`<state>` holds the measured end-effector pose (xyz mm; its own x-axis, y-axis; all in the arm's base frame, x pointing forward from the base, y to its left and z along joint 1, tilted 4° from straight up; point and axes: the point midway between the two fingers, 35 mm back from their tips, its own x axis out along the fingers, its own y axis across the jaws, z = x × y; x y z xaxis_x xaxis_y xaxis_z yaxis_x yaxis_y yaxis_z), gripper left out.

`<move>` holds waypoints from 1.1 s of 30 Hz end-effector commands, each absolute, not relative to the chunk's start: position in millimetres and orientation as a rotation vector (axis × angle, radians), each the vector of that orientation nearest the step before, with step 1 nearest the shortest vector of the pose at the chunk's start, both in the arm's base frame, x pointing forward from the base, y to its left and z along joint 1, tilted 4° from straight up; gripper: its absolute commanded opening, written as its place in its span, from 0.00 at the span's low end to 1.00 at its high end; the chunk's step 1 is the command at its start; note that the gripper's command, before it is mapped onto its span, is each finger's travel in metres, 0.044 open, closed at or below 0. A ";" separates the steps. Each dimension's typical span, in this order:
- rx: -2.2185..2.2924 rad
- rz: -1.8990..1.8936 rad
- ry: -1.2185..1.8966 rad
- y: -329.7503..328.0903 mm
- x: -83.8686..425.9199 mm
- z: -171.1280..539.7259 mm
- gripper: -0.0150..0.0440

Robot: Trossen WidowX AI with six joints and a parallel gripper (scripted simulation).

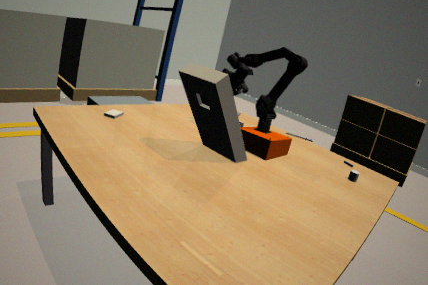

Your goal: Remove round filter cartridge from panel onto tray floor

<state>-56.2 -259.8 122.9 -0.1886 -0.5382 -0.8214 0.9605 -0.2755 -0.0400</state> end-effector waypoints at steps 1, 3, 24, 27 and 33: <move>0.879 -1.762 0.665 -253.4 -73.5 111.2 0.25; 0.893 -1.789 0.652 -249.6 -81.5 104.8 0.25; 0.904 -1.809 0.644 -251.7 -91.9 25.6 0.25; 0.904 -1.809 0.644 -251.6 -91.9 24.8 0.25; 0.910 -1.813 0.647 -250.4 -92.1 28.4 0.48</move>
